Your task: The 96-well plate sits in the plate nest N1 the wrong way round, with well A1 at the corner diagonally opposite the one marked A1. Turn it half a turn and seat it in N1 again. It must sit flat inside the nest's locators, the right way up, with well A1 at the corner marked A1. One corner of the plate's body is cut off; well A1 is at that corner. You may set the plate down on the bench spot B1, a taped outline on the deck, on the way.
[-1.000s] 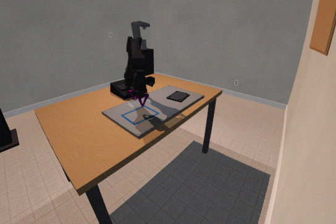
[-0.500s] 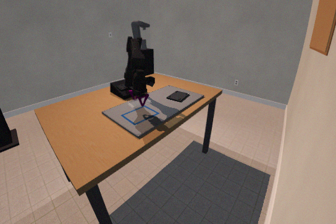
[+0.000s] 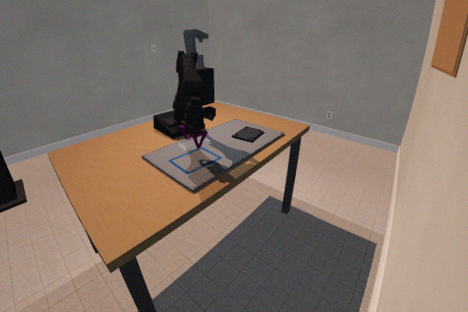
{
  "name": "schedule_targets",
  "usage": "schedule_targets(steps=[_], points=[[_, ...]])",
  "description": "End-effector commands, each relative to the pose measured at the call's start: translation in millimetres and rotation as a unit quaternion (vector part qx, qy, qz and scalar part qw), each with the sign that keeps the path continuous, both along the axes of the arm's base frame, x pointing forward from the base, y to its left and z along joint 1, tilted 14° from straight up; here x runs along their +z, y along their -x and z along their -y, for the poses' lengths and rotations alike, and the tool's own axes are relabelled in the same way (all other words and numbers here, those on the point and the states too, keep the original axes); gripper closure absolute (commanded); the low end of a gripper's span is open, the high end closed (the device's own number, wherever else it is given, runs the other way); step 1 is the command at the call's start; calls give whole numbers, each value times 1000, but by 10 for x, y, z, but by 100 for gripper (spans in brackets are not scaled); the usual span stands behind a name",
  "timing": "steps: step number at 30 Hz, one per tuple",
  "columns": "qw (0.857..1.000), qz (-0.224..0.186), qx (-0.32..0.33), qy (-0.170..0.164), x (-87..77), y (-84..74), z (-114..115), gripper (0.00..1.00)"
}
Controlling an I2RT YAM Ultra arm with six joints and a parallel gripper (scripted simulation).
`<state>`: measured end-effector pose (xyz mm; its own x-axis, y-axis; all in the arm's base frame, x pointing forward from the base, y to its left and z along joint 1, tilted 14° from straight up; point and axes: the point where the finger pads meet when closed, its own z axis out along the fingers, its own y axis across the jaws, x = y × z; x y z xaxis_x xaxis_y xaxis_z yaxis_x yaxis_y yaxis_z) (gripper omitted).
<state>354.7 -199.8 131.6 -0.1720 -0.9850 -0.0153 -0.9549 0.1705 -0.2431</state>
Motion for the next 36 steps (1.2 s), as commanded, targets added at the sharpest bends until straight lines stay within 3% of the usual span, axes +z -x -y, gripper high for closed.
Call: schedule_targets(steps=[1, 12, 20, 24, 36], points=[[1000, 20, 6, 5, 223, -24, -27, 100], [1000, 20, 6, 5, 223, -24, -27, 100], [991, 25, -127, -31, 224, -24, -25, 100], [988, 25, -151, -37, 224, -24, -26, 100], [988, 25, -151, -37, 224, -25, -27, 100]])
